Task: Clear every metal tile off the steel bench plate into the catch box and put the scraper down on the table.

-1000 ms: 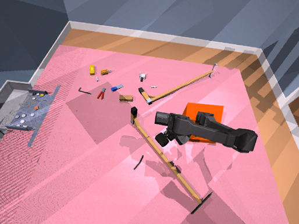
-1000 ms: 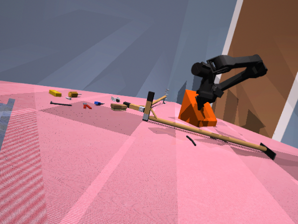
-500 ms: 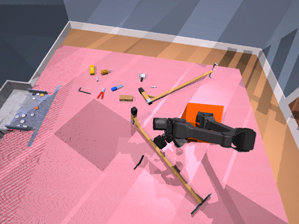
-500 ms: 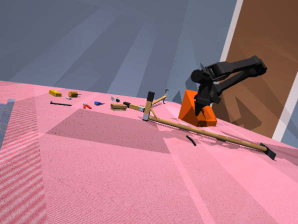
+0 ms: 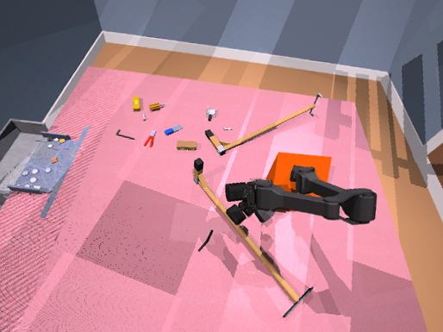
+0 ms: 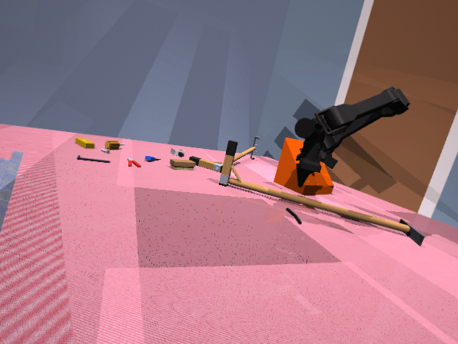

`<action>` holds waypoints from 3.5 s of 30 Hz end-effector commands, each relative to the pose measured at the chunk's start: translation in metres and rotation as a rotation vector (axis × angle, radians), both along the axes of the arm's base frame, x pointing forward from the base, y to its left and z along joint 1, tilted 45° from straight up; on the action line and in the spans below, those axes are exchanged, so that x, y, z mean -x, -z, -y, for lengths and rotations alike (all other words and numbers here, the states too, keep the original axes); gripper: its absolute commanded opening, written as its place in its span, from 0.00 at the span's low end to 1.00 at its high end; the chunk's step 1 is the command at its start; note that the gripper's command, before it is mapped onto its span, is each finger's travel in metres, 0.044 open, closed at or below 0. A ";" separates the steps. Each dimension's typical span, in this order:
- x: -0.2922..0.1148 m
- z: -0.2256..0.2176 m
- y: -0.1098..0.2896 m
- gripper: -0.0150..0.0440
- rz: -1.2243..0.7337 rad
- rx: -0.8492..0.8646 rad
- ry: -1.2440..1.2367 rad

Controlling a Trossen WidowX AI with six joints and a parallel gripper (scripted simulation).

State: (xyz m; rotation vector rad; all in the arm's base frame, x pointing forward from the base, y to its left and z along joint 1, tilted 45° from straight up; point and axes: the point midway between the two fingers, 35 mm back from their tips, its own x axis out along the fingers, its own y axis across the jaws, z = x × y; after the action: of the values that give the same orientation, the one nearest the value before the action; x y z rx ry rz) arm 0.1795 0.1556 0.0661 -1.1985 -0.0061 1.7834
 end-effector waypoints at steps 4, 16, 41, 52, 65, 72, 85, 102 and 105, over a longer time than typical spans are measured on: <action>0.005 -0.009 0.011 0.25 -0.012 0.003 0.003; 0.013 -0.027 0.024 0.25 -0.015 -0.013 0.003; -0.002 -0.038 0.014 0.25 -0.014 -0.014 0.003; -0.010 -0.044 0.009 0.25 -0.014 -0.015 0.003; -0.020 -0.051 0.003 0.25 -0.013 -0.015 0.003; -0.025 -0.054 -0.001 0.25 -0.013 -0.015 0.003; -0.034 -0.061 -0.007 0.25 -0.012 -0.016 0.003; -0.046 -0.071 -0.015 0.25 -0.011 -0.017 0.003; -0.048 -0.073 -0.017 0.25 -0.011 -0.017 0.003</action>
State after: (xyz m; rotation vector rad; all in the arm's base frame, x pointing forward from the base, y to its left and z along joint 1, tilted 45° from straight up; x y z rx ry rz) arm 0.2239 0.2239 0.0805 -1.1744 -0.0089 1.7826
